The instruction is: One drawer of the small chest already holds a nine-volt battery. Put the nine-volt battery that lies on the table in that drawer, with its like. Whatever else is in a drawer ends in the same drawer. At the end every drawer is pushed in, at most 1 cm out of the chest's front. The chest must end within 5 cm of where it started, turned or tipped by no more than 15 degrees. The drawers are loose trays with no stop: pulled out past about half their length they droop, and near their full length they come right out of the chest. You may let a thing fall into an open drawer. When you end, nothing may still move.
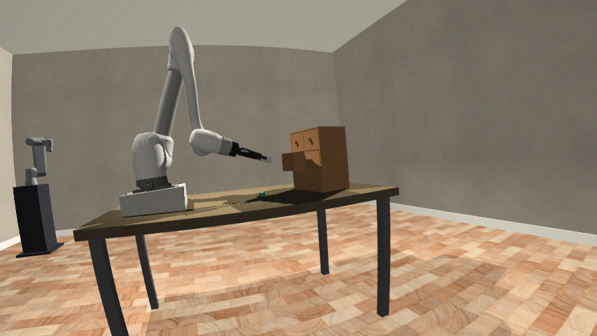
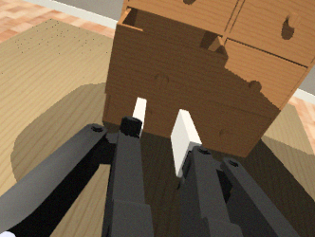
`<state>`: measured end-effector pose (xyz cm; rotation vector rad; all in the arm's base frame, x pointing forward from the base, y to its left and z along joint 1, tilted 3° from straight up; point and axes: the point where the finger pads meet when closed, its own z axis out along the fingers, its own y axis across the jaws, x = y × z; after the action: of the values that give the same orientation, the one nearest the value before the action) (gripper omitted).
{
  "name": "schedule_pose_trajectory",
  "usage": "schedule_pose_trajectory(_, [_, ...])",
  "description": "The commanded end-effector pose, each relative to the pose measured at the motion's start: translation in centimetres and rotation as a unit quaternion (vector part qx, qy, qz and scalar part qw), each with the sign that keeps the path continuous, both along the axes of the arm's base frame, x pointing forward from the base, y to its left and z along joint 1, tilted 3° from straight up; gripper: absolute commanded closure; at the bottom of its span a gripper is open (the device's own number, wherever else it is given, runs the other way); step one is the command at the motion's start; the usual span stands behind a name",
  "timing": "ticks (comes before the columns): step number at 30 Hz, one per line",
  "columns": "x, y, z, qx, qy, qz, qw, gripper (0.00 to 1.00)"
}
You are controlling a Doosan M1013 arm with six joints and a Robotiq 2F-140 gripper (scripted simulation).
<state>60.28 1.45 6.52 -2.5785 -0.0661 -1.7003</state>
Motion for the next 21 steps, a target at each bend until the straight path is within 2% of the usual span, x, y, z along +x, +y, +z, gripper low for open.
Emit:
schedule_pose_trajectory(1, [0.0, 0.0, 0.0, 0.0, 0.0, 0.0, 1.0, 0.8])
schedule_pose_trajectory(10, [-0.4, 0.0, 0.4, -0.001, 0.021, 0.0, 1.0, 0.8])
schedule_pose_trajectory(17, [-1.3, -0.1, 1.4, -0.005, 0.08, 0.002, 0.997, 0.8])
schedule_pose_trajectory(19, [-1.3, -0.1, 1.4, -0.005, 0.08, 0.002, 0.997, 0.8])
schedule_pose_trajectory(21, [-1.7, -0.1, 1.9, -0.006, 0.106, 0.003, 0.994, 0.8])
